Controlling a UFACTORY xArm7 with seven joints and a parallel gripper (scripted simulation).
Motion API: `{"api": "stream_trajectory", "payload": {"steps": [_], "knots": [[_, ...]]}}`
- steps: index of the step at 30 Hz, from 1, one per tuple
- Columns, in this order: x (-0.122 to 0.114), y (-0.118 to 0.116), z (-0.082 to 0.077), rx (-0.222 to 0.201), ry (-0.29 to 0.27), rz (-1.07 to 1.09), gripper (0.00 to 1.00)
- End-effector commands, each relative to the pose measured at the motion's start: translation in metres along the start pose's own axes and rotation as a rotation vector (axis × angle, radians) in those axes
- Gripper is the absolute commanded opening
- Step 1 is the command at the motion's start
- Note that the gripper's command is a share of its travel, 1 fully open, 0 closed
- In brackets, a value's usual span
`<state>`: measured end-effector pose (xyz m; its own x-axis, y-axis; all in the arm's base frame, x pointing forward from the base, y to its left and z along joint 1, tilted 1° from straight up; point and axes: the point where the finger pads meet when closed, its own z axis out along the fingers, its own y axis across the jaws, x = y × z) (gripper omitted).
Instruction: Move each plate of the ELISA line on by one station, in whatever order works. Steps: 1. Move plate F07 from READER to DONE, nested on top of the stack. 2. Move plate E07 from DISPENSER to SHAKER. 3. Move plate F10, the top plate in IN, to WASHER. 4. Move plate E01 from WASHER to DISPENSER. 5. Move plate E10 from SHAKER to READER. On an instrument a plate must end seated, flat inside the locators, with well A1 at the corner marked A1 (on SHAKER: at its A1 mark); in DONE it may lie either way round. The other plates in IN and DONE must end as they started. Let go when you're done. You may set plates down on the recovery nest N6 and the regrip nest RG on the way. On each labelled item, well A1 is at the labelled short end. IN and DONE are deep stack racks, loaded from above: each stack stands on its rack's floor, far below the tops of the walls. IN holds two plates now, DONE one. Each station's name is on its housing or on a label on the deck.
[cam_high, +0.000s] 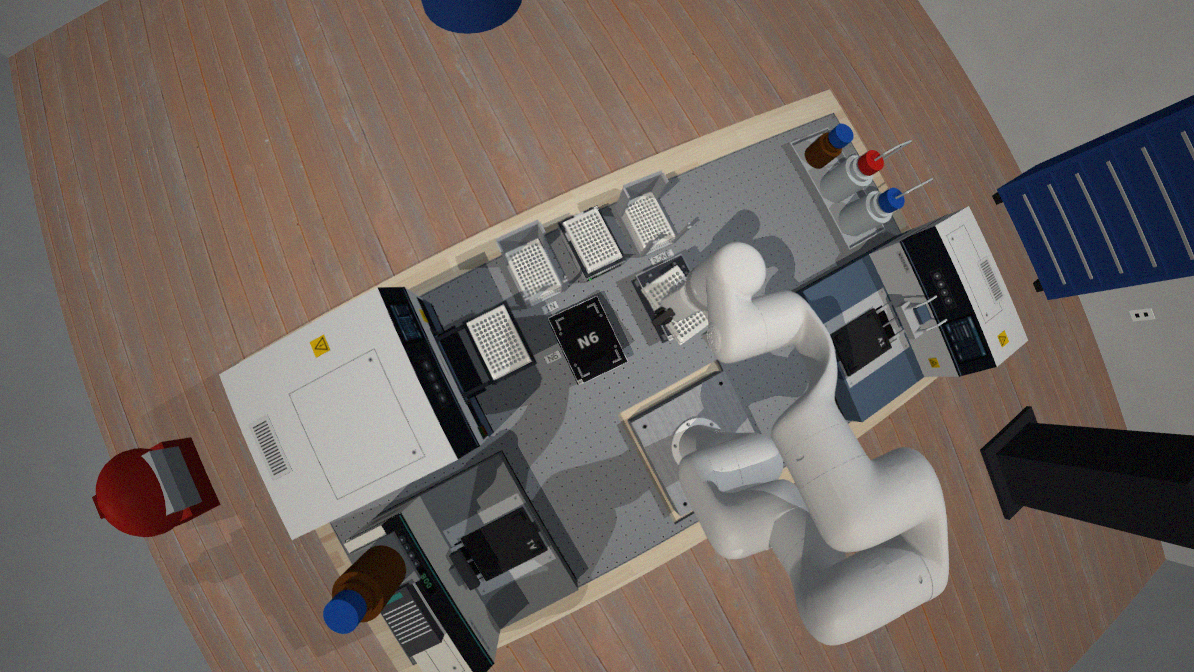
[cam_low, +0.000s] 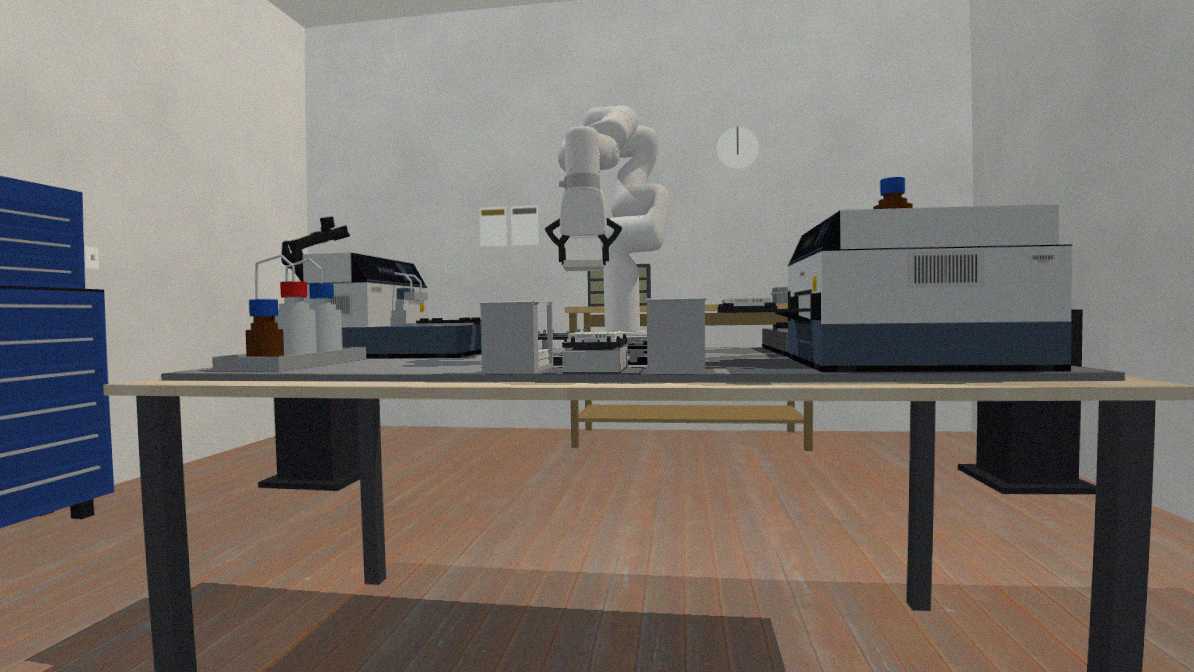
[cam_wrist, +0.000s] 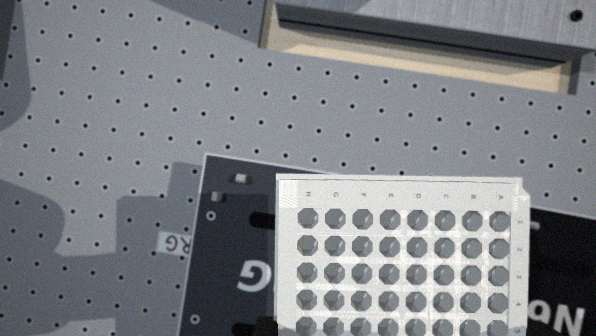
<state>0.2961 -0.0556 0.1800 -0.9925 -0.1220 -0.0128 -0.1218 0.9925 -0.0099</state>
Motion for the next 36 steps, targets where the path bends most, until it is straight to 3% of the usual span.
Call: {"api": "stream_trajectory", "payload": {"steps": [1,36], "knots": [[0.001,0.009,-0.002,0.002,-0.005,-0.028,0.00],[0.025,0.110,-0.002,0.001,-0.005,-0.259,0.00]]}}
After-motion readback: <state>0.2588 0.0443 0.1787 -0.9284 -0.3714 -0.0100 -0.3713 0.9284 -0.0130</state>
